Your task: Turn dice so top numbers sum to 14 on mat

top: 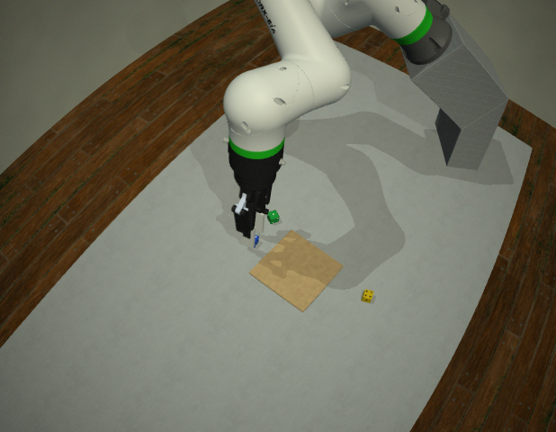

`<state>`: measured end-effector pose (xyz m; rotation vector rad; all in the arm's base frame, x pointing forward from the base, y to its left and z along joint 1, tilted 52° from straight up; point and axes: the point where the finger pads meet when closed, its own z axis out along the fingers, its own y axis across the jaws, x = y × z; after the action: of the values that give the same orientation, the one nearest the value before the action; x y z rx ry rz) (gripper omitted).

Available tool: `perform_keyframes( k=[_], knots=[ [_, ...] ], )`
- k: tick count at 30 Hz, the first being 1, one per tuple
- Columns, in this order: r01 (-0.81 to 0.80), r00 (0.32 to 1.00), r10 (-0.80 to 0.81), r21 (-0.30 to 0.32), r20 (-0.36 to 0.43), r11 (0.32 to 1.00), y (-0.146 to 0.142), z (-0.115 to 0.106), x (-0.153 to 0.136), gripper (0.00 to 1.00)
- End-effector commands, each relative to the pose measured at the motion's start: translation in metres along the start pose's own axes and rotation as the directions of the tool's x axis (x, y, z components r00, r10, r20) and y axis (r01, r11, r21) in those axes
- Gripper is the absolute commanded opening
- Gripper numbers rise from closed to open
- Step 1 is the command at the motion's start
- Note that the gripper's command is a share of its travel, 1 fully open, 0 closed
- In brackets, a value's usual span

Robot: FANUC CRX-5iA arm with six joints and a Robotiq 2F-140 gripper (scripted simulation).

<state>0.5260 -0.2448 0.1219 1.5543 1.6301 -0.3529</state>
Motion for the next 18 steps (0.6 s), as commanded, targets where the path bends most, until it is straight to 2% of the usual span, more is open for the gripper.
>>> perform_keyframes(
  k=[1, 18],
  knots=[
    [0.000, 1.000, 0.000, -0.001, 0.000, 1.000, 0.000, 0.001, 0.000, 0.21],
    [0.000, 1.000, 0.000, -0.001, 0.000, 1.000, 0.000, 0.020, 0.000, 0.21]
  ],
)
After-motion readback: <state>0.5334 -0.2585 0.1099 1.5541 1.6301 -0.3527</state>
